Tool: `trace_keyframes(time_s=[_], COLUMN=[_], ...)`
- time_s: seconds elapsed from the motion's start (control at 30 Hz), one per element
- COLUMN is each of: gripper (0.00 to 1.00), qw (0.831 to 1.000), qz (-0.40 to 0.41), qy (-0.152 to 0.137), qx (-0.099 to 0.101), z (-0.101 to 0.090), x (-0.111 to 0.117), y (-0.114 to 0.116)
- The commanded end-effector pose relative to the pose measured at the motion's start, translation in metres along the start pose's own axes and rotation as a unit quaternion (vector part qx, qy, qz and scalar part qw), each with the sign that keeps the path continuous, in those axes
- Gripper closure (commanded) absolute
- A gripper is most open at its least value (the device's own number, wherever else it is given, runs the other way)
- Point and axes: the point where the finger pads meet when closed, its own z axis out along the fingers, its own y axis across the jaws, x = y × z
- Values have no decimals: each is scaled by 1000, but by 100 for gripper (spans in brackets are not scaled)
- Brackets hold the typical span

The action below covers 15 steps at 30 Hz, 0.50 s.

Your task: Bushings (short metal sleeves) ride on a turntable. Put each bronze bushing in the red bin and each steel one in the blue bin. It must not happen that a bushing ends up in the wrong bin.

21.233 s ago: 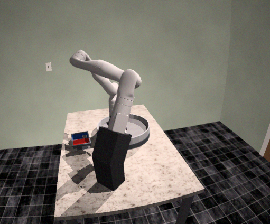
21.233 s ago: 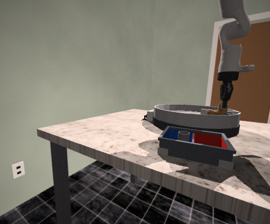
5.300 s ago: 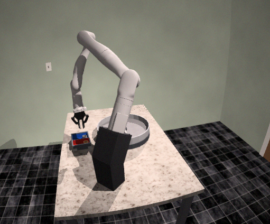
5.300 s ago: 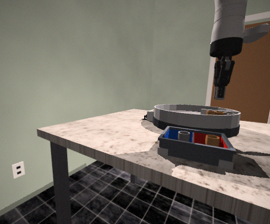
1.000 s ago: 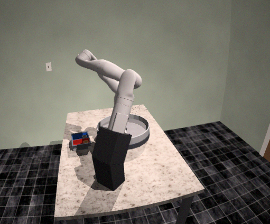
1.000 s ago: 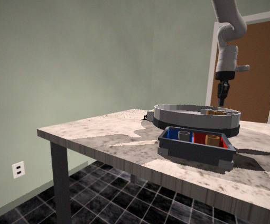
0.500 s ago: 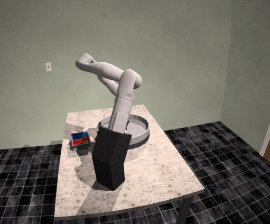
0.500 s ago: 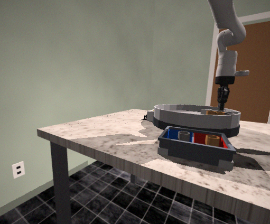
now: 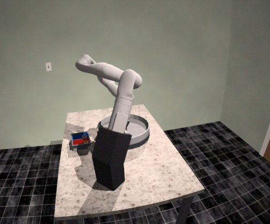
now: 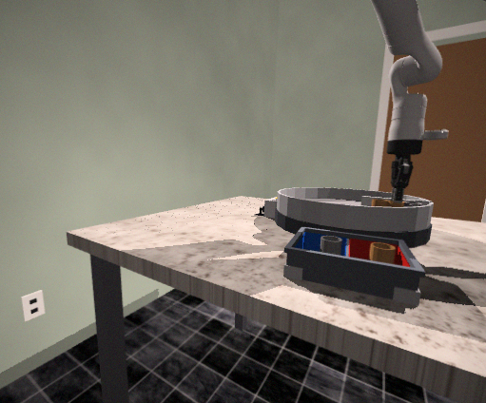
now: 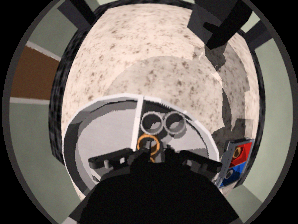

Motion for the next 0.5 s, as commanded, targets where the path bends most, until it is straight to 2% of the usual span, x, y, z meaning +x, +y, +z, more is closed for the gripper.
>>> trace_keyframes(time_s=[0.0, 0.47], gripper=[82, 82], qw=[1000, 1000], qz=[0, 0], qy=[1, 1], qx=[1, 1], z=[2, 14], x=[1, 1], y=[-1, -1])
